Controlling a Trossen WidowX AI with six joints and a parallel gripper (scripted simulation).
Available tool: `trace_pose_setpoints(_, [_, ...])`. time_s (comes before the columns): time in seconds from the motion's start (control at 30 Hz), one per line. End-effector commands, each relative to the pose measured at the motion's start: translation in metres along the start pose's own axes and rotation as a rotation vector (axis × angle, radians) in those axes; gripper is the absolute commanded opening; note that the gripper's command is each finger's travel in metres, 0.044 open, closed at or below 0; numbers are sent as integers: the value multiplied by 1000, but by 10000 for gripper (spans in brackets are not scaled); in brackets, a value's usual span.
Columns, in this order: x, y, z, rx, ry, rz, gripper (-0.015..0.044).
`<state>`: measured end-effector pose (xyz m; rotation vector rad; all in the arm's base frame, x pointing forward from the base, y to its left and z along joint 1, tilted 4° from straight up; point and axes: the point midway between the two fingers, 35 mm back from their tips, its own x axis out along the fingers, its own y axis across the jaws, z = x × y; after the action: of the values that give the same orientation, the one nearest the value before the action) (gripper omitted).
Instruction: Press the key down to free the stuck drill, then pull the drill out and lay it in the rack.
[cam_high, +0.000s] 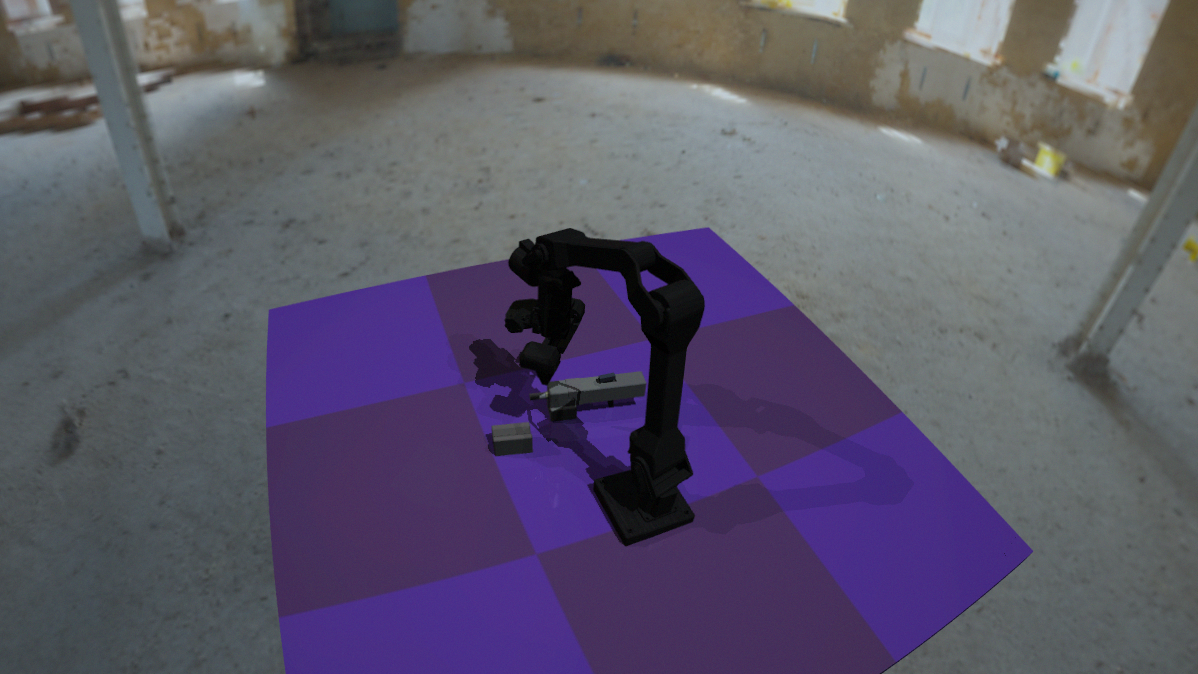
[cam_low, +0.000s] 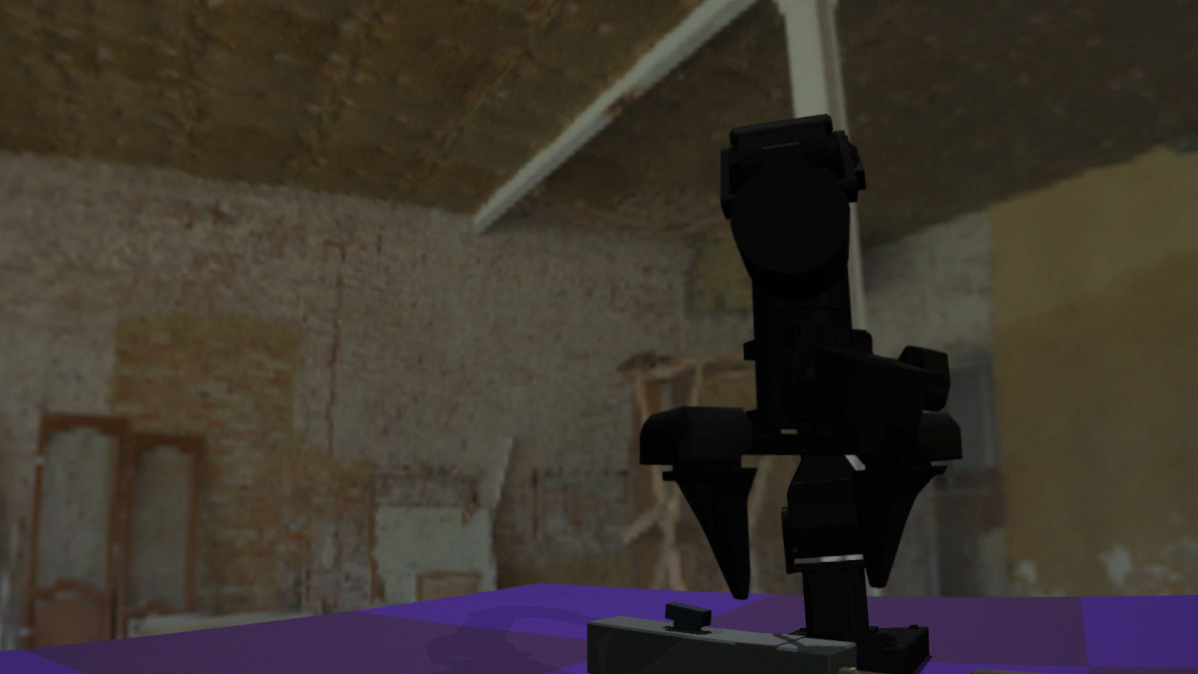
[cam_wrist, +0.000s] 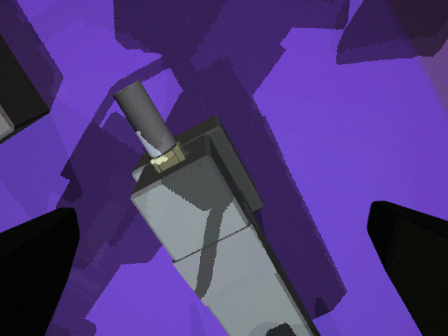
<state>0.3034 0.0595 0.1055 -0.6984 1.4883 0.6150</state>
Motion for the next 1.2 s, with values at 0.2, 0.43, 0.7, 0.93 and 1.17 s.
trace_pose_setpoints(0.2, [35,39,37,-493,-1,14,440])
trace_pose_setpoints(0.43, [35,39,37,-493,-1,14,440])
trace_pose_setpoints(0.7, [37,39,36,-493,-1,14,440])
trace_pose_setpoints(0.93, [48,37,34,-493,-1,14,440])
trace_pose_setpoints(1.17, [60,36,32,-493,0,14,440])
